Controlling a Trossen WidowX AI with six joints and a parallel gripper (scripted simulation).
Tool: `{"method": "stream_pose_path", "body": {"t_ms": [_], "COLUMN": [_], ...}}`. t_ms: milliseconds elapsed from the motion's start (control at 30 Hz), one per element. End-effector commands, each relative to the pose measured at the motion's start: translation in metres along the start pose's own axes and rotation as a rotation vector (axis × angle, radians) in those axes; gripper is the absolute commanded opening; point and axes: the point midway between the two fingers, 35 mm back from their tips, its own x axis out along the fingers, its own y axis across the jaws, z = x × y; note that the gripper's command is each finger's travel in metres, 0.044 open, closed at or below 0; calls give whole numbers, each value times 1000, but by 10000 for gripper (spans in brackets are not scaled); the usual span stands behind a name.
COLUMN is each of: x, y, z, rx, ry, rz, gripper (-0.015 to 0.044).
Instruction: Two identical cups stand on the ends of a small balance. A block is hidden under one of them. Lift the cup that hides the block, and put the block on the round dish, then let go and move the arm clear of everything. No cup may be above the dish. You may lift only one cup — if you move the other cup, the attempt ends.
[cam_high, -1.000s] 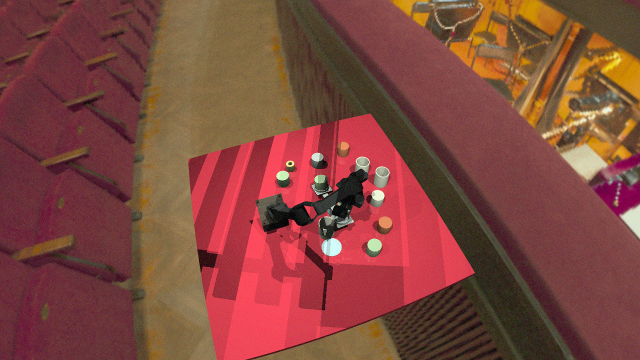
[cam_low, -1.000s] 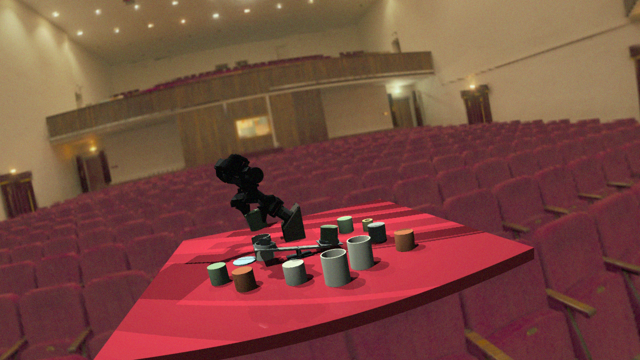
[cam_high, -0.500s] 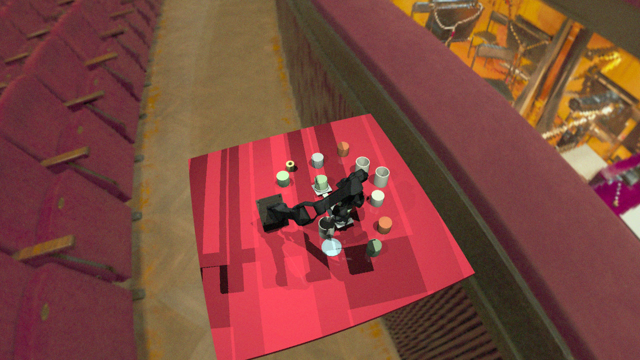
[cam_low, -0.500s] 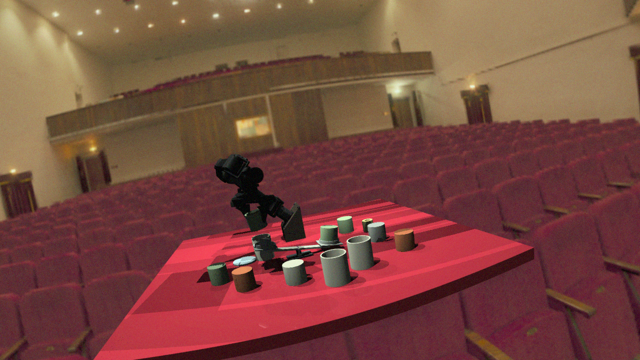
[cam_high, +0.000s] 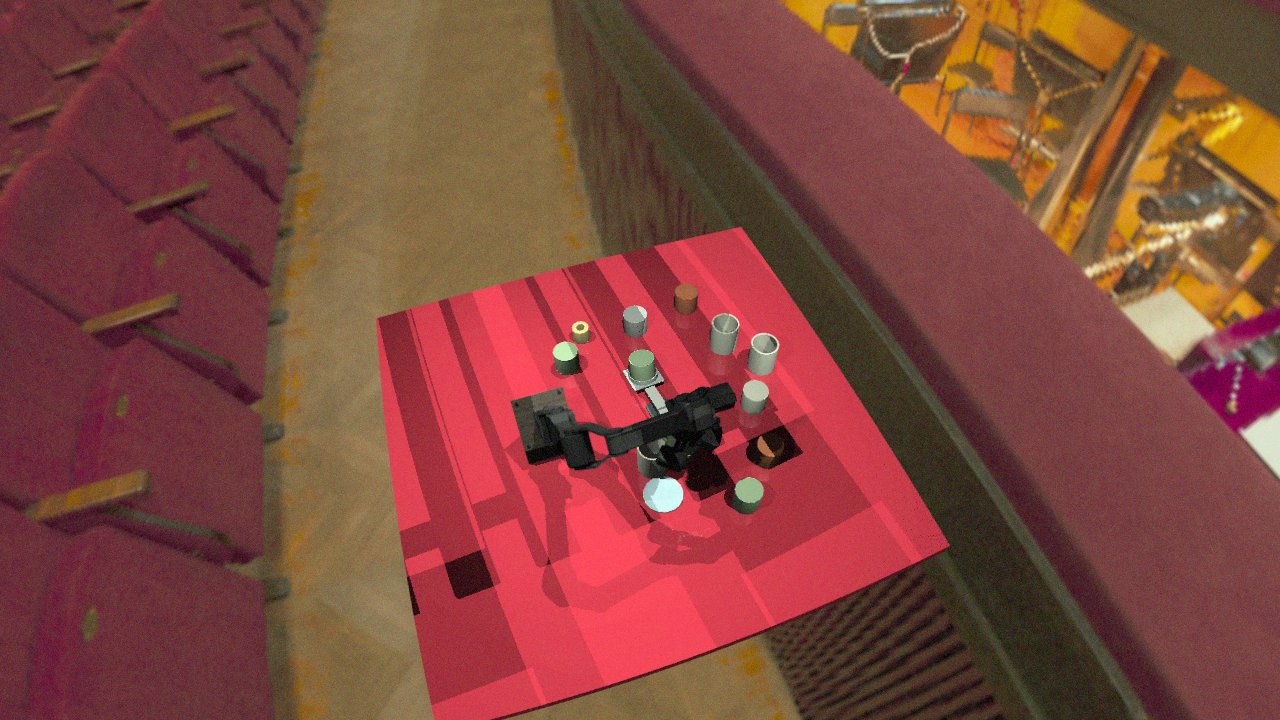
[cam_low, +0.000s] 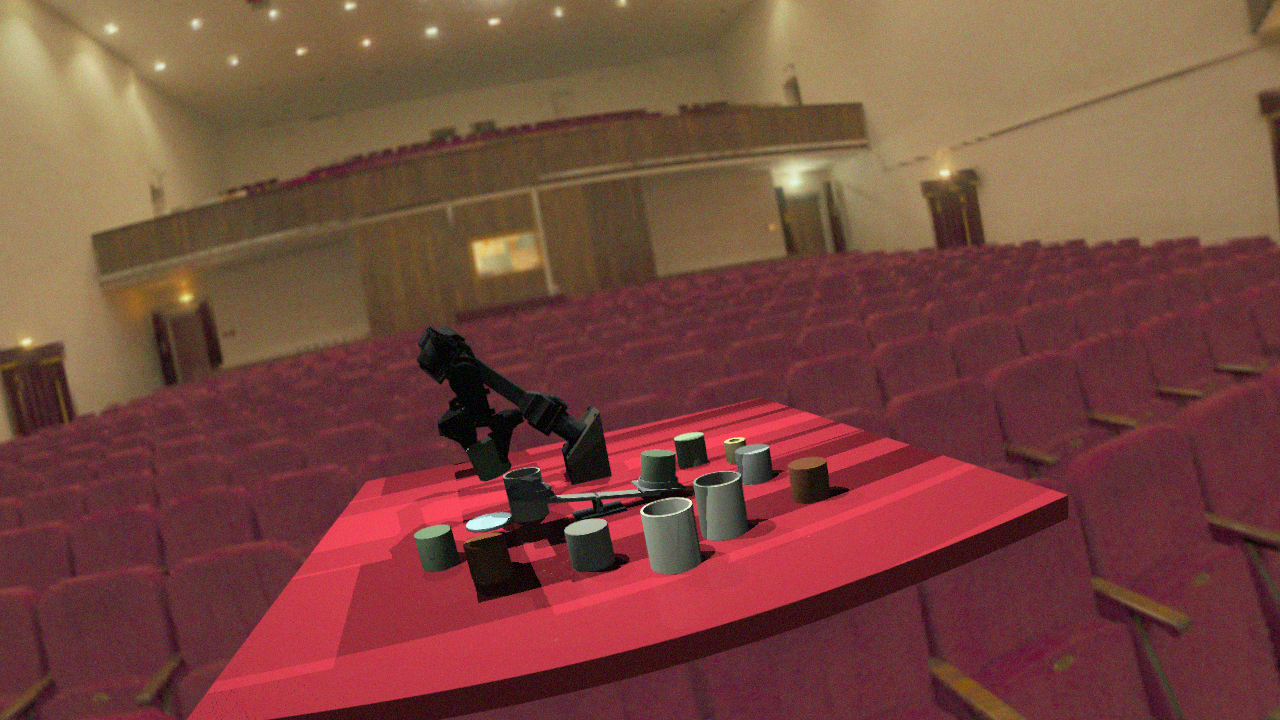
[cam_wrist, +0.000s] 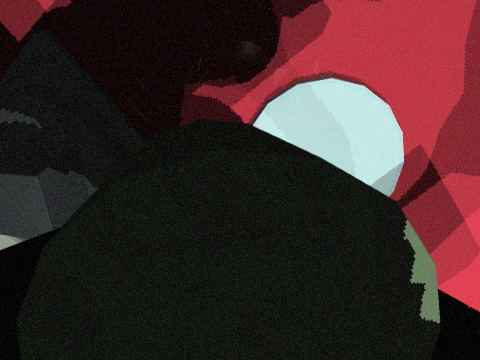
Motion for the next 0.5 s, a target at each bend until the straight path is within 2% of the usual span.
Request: {"method": "stream_pose_path", "body": {"t_ms": [0, 467], "x": [6, 35], "y": [-17, -92], "z": [-2, -21], "rx": [-3, 3], "ry": [4, -9], "rz": [15, 26], "gripper": [0, 0]}}
